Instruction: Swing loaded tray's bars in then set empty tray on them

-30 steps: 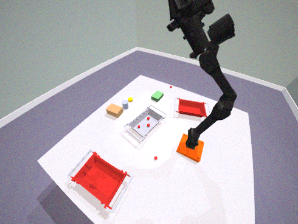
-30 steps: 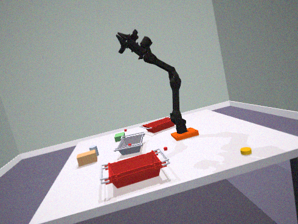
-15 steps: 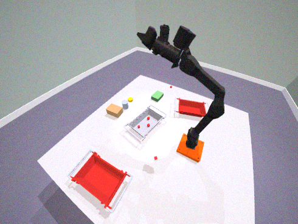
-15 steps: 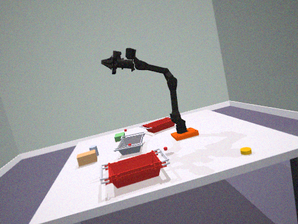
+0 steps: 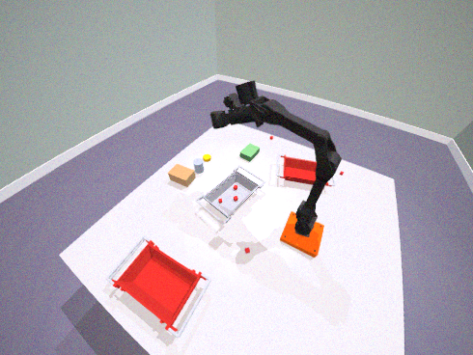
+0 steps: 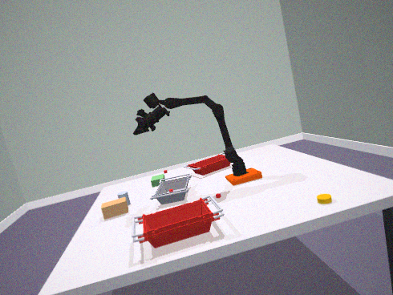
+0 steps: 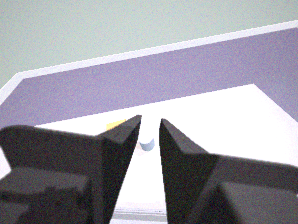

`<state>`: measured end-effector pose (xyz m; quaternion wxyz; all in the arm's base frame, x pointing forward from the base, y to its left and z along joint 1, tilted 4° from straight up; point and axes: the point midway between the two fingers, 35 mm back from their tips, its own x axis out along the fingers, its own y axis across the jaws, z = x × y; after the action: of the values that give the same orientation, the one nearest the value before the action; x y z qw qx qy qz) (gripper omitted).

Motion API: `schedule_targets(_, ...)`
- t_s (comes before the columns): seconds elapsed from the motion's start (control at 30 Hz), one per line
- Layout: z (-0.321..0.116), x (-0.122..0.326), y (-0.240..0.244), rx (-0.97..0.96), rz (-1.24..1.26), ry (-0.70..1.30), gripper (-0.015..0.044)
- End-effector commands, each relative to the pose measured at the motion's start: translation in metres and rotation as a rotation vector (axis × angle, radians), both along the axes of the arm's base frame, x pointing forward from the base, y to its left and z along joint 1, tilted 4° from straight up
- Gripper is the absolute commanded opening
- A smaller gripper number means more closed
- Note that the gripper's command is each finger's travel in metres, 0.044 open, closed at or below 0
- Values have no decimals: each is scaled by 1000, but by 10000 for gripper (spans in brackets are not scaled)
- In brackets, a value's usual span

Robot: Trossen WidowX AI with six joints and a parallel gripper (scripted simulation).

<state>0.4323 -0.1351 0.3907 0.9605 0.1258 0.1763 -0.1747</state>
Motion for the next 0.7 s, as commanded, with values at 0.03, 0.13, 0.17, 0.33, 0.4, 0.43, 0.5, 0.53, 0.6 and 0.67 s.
schedule_targets(0.03,-78,-12,-28,-3,-18,294,84)
schedule_targets(0.13,-125,-29,-42,19,-12,481,84)
schedule_targets(0.17,-140,-36,-46,29,-8,543,84)
schedule_targets(0.33,-205,-80,-59,106,36,842,84)
schedule_targets(0.4,-226,-99,-61,142,65,954,84)
schedule_targets(0.43,-235,-109,-61,162,84,1012,84)
schedule_targets(0.5,-246,-121,-61,188,108,1079,84)
schedule_targets(0.53,-247,-122,-61,191,111,1087,84)
schedule_targets(0.6,-247,-122,-61,191,111,1087,84)
schedule_targets(0.67,-247,-122,-61,191,111,1087,84)
